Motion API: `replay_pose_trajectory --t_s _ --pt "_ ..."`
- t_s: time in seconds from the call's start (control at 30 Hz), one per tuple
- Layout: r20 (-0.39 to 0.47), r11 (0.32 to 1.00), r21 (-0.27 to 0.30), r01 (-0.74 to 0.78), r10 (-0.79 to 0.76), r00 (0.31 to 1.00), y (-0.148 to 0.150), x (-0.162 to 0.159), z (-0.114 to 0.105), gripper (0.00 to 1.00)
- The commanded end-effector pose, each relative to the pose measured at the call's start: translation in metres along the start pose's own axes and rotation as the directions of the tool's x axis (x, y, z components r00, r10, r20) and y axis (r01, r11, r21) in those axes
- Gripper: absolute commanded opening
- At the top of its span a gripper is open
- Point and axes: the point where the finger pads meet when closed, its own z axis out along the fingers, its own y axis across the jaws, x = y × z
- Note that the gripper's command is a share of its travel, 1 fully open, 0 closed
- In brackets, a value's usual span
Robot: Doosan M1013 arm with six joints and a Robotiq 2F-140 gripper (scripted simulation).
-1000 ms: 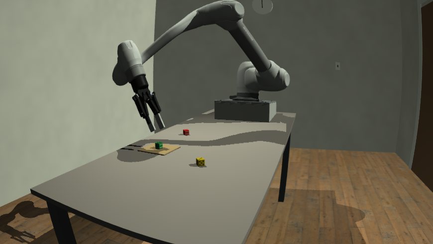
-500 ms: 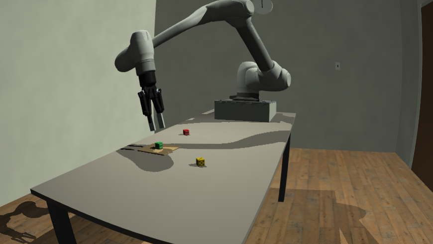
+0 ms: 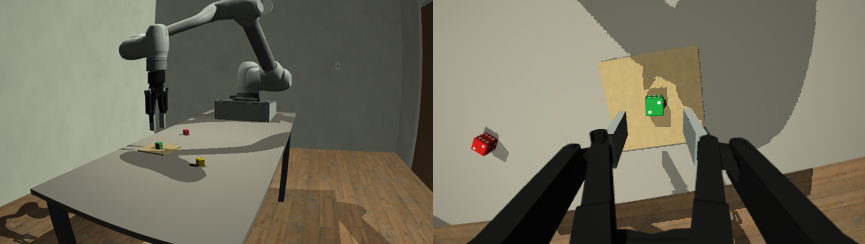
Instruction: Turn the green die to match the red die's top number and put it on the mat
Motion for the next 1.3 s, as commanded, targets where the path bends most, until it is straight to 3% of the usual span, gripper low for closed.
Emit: replay_pose_trajectory --t_s 0.0,0.73,1.2,1.27 --pt "0.009 1.000 0.002 -0.001 0.001 1.000 0.000 0.002 0.000 1.00" --pt "0.009 1.000 0.002 -0.001 0.001 1.000 0.000 0.002 -0.003 1.00" --pt "0.009 1.000 0.002 -0.001 0.001 1.000 0.000 0.002 -0.061 1.00" --pt "0.009 1.000 0.002 -0.001 0.001 1.000 0.000 0.002 -0.061 1.00"
